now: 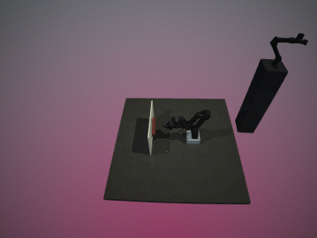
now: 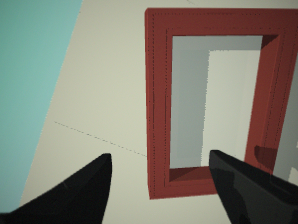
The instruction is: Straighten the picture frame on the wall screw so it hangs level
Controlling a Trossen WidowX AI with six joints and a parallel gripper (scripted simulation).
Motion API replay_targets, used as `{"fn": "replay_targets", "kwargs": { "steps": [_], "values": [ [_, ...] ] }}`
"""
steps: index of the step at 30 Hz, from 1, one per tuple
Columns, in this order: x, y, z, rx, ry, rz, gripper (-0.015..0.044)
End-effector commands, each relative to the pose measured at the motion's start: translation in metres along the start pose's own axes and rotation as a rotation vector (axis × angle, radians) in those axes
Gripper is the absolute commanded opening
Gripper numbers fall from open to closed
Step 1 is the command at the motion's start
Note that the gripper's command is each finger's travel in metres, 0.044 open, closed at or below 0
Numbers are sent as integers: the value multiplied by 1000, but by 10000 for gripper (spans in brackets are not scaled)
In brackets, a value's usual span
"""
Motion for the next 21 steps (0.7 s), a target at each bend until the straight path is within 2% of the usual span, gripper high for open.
{"fn": "replay_targets", "kwargs": {
  "steps": [1, 5, 21],
  "values": [
    [-1, 27, 0, 9, 7, -10, 260],
    [-3, 51, -6, 15, 8, -17, 260],
    [-4, 52, -6, 16, 8, -17, 260]
  ]
}}
Point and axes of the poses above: the point midway between the two fingers, 35 mm back from their tips, its own y axis out along the fingers, its own z axis across the jaws, x = y × z, the point moved 7 cm from there along -y, back along the fingers, and after that the axes turned 15 degrees about y, right-handed, at the moved point
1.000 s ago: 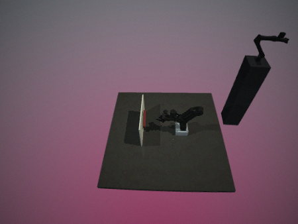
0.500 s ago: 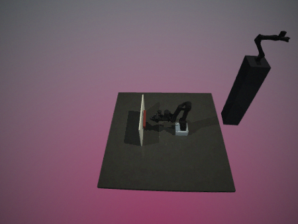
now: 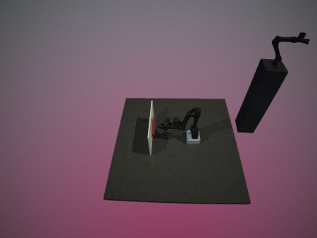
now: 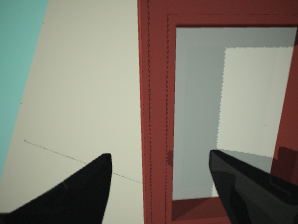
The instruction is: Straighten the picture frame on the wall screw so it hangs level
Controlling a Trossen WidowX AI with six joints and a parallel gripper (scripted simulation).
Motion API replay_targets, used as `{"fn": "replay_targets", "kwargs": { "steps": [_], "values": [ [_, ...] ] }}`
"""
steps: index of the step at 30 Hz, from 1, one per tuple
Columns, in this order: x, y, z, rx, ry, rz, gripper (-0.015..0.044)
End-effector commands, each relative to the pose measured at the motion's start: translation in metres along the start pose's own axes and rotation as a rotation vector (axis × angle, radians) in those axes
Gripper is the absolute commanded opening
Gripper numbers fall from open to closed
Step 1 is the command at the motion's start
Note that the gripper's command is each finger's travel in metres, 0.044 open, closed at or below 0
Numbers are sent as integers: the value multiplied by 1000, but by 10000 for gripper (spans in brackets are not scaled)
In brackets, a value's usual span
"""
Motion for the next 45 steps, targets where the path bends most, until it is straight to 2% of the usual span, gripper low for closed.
{"fn": "replay_targets", "kwargs": {
  "steps": [1, 28, 45],
  "values": [
    [0, 1, 0, 2, 5, -4, 260],
    [1, 39, 1, 5, 5, -5, 260],
    [1, 40, 1, 5, 5, -5, 260]
  ]
}}
Point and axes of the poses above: the point midway between the two fingers, 35 mm back from their tips, its own y axis out along the fingers, its own z axis across the jaws, x = y × z, the point moved 7 cm from there along -y, back along the fingers, and after that the axes turned 15 degrees about y, right-handed, at the moved point
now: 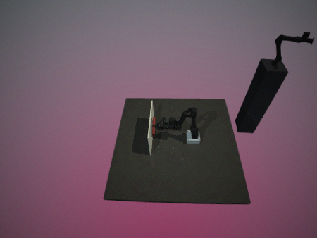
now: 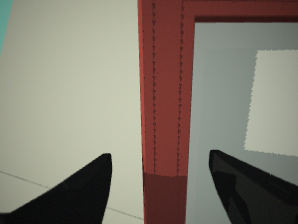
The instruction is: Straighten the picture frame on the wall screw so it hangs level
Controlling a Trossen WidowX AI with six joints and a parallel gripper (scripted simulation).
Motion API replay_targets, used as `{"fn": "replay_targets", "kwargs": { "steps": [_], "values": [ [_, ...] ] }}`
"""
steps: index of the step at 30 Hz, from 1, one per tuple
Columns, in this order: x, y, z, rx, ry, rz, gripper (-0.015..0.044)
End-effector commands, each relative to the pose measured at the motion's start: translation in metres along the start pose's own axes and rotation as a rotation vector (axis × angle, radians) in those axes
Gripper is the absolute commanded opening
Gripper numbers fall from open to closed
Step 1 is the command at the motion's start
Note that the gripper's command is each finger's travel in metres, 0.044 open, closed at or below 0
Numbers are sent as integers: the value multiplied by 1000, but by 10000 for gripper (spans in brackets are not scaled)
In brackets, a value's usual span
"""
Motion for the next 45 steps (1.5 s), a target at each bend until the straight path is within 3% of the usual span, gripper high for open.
{"fn": "replay_targets", "kwargs": {
  "steps": [1, 17, 24, 32, 45],
  "values": [
    [0, 0, 0, -3, 6, -3, 260],
    [0, 0, 0, -3, 6, -3, 260],
    [0, 0, -1, -3, 6, -3, 76],
    [0, 0, -1, -3, 6, -3, 3],
    [0, 0, 1, -3, 6, -3, 0]
  ]
}}
Point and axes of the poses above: the point midway between the two fingers, 35 mm back from their tips, its own y axis out along the fingers, its own z axis across the jaws, x = y × z, the point moved 7 cm from there along -y, back along the fingers, and after that the axes turned 15 degrees about y, right-handed, at the moved point
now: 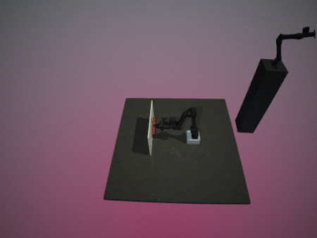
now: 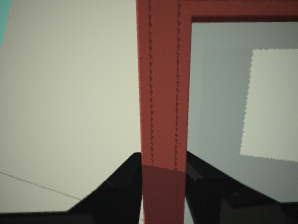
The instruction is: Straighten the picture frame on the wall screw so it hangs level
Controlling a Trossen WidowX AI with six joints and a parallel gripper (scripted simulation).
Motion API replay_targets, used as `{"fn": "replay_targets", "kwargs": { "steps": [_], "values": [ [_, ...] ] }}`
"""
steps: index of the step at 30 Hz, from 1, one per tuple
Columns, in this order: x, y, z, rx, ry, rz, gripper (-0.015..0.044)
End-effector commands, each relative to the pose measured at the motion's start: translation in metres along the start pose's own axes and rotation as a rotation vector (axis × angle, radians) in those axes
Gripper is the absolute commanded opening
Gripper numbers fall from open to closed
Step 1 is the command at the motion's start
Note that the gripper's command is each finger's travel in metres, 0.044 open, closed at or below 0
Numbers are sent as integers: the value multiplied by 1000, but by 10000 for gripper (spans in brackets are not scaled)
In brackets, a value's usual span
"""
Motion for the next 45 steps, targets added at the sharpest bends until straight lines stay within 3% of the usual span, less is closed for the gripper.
{"fn": "replay_targets", "kwargs": {
  "steps": [1, 45],
  "values": [
    [0, 0, 1, -1, 5, -2, 0],
    [-2, 0, 8, -1, 6, -2, 0]
  ]
}}
Point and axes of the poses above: the point midway between the two fingers, 35 mm back from their tips, its own y axis out along the fingers, its own z axis across the jaws, x = y × z, the point moved 7 cm from there along -y, back along the fingers, and after that the axes turned 15 degrees about y, right-handed, at the moved point
